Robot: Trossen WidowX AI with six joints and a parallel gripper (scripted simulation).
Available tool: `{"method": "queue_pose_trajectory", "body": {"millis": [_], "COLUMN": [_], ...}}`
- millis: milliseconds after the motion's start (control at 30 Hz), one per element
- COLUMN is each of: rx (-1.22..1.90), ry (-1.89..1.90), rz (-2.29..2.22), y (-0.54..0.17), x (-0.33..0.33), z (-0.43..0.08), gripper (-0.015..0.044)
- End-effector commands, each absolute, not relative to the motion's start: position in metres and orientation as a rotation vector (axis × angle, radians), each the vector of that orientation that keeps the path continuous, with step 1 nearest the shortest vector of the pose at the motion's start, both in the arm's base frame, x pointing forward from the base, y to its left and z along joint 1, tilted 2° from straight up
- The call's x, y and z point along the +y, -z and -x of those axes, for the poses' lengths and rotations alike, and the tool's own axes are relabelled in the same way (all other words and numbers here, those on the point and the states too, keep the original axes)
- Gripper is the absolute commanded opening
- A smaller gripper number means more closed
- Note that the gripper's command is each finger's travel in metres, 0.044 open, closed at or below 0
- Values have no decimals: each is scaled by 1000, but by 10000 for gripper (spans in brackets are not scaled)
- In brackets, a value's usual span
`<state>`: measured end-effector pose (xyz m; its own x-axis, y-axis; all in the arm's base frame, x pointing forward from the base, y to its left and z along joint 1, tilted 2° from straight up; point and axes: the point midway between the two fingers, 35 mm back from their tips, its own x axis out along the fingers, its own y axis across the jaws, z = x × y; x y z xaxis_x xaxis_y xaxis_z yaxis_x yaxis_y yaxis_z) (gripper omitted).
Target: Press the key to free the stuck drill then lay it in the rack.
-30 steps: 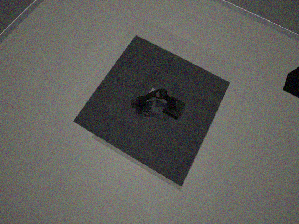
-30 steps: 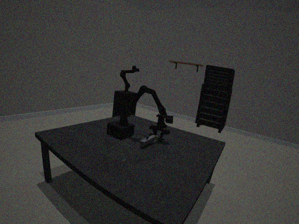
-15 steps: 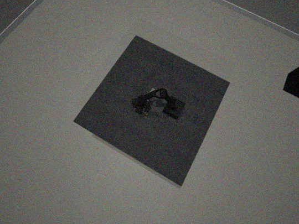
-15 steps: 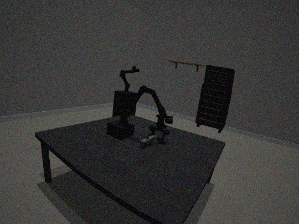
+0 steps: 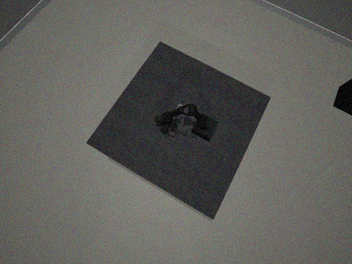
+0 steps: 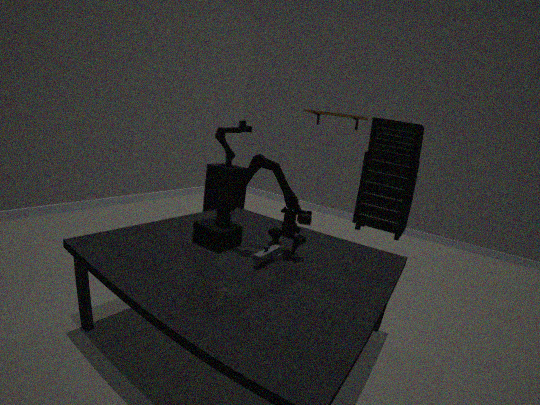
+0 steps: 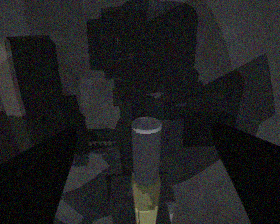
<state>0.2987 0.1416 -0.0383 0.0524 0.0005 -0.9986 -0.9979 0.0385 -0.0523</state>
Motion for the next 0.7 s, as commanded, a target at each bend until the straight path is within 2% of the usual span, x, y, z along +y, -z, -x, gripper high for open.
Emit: {"method": "queue_pose_trajectory", "body": {"millis": [0, 167, 667], "rx": [1188, 1188, 1188], "ry": [-1147, -1147, -1142], "rz": [1202, 1202, 1204], "y": [40, 41, 39], "x": [139, 137, 139], "z": [-298, -297, -299], "gripper": [440, 440, 46]}}
